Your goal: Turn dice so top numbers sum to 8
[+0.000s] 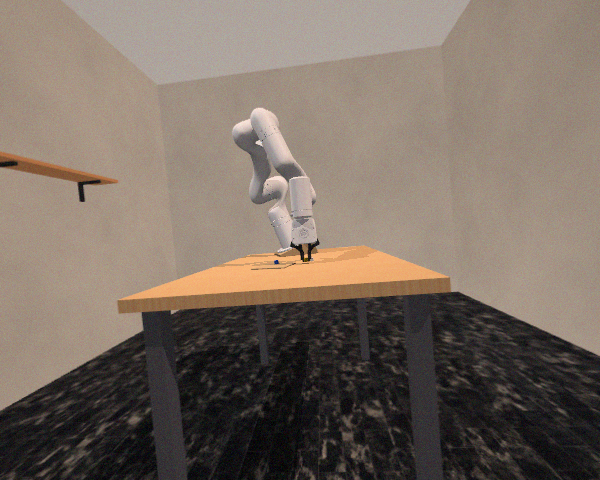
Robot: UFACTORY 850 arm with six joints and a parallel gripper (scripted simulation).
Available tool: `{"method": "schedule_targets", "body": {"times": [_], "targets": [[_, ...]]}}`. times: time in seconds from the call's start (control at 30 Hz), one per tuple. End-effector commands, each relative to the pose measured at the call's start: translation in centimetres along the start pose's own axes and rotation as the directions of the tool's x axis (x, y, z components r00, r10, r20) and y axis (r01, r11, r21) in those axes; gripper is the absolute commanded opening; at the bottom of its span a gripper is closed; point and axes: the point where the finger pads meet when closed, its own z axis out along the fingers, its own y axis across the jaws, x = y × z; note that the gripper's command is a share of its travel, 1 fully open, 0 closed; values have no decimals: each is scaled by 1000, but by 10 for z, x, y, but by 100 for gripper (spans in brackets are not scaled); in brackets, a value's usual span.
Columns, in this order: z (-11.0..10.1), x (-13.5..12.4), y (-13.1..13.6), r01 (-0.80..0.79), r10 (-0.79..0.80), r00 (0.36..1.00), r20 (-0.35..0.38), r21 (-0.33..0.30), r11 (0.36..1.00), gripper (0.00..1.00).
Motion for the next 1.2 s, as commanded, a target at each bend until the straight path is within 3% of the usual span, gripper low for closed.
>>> {"method": "schedule_targets", "body": {"times": [0.0,0.1,0.43,0.87,0.93,1.0,1.03,1.07,1.1,1.17], "targets": [[-17,-1,0,-1,1,1000,2,-1,1000,11],[-23,-1,0,-1,1,1000,2,-1,1000,11],[-88,-1,0,-1,1,1000,2,-1,1000,11],[-92,-1,-1,-1,1,1000,2,-1,1000,11],[-93,-4,-28,-10,10,1000,2,-2,1000,11],[-94,-6,-80,-29,29,1000,2,-3,1000,11],[-94,-6,-80,-29,29,1000,2,-3,1000,11],[-95,-5,-105,-38,38,999,2,-2,999,11],[-95,-5,-105,-38,38,999,2,-2,999,11],[-96,-2,-131,-47,47,999,2,-1,999,11]]}}
